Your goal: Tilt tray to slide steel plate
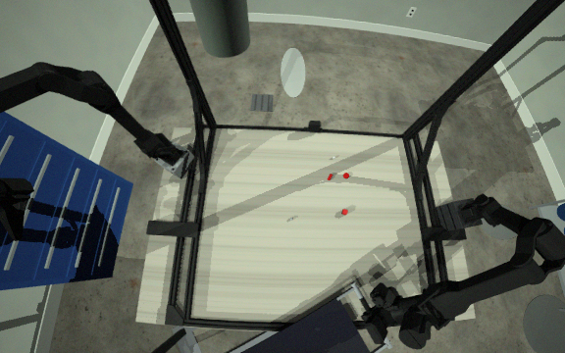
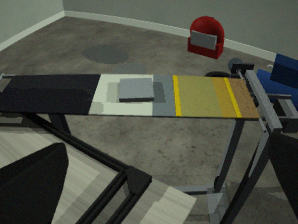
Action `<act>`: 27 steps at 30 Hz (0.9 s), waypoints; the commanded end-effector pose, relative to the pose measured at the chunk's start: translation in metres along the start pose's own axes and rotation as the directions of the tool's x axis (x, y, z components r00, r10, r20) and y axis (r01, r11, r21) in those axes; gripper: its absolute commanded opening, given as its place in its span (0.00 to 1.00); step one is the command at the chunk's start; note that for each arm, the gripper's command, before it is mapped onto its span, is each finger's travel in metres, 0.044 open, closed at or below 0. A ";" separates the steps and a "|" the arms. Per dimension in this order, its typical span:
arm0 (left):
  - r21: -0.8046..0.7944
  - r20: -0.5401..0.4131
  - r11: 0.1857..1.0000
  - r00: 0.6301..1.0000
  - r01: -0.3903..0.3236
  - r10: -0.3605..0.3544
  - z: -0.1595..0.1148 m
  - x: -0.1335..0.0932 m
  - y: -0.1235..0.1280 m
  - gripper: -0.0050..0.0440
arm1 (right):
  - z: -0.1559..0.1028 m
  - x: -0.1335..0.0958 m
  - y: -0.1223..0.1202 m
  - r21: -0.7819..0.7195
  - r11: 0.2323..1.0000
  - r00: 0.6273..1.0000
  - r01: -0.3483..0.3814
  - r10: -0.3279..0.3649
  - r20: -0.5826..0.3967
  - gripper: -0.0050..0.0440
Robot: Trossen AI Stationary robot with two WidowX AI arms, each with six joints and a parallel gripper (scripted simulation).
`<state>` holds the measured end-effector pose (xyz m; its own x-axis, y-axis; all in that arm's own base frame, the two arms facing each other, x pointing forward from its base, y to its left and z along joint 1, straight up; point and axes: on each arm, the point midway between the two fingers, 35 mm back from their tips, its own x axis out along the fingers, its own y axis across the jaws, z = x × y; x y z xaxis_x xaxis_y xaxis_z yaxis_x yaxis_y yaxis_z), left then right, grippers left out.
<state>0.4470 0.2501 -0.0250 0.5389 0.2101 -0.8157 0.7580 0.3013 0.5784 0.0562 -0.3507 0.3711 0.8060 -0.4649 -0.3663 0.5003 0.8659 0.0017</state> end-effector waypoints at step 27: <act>0.002 -0.003 1.000 1.000 -0.013 0.013 -0.001 -0.014 0.012 0.10 | 0.000 0.000 0.000 -0.002 1.000 1.000 0.000 0.000 0.000 1.00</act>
<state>0.4472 0.2502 -0.0211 0.5368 0.2092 -0.8173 0.7596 0.3018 0.5761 0.0562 -0.3507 0.3711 0.8060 -0.4650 -0.3663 0.5003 0.8658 0.0017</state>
